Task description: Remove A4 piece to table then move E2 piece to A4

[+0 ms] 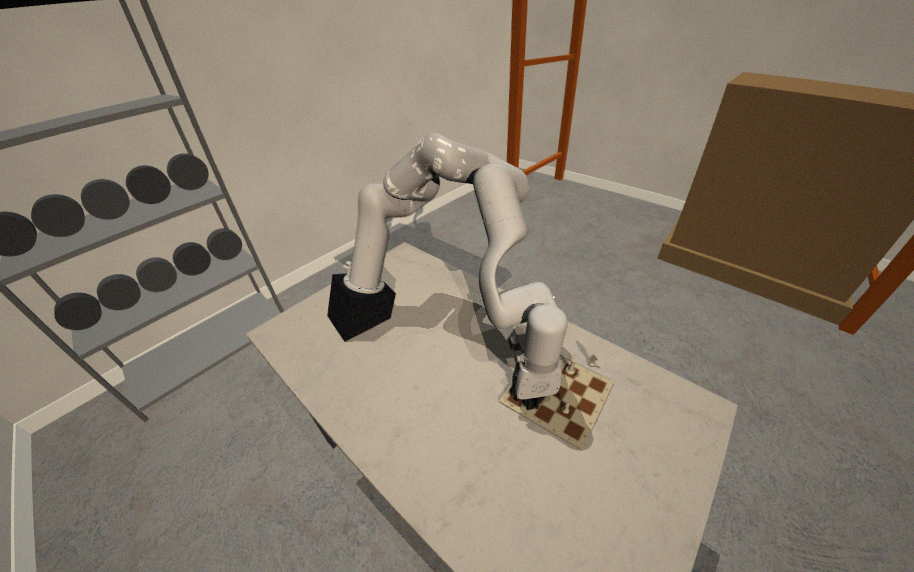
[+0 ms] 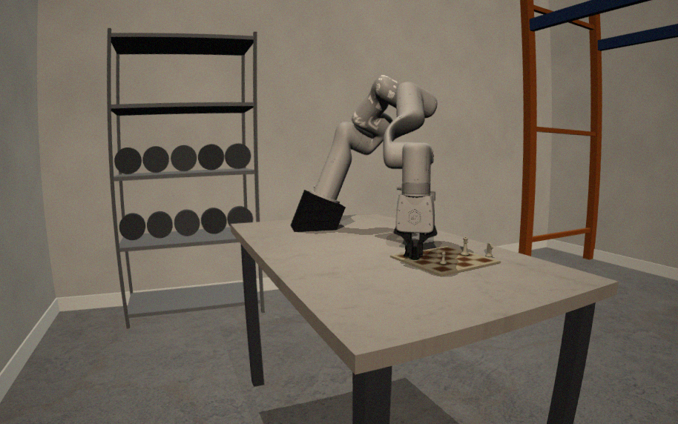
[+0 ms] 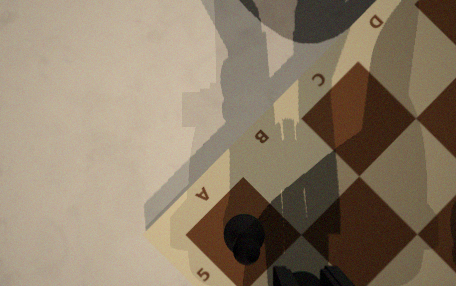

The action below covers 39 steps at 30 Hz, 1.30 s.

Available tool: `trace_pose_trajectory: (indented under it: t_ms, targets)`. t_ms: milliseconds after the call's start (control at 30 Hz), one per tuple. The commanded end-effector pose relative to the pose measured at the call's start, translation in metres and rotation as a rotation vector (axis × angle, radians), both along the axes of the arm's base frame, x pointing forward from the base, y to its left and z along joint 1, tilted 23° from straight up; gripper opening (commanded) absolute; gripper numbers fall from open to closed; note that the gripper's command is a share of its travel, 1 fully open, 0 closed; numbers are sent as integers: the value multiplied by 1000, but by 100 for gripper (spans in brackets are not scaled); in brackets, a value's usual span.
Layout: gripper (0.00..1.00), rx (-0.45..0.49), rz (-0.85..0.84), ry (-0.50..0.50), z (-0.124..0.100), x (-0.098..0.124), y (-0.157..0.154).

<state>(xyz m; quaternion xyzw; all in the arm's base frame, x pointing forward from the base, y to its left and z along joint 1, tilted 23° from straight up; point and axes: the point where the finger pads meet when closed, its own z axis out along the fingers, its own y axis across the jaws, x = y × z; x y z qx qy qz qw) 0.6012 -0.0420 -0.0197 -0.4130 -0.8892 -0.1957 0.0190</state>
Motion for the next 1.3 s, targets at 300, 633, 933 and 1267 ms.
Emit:
trace_pose_trajectory:
  t_ms: [300, 633, 933, 1267]
  targets:
    - [0, -1, -1, -5, 2, 2, -1]
    - [0, -1, -1, -5, 2, 2, -1]
    - [15, -1, -1, -5, 2, 2, -1]
    - [39, -1, -1, -5, 2, 2, -1]
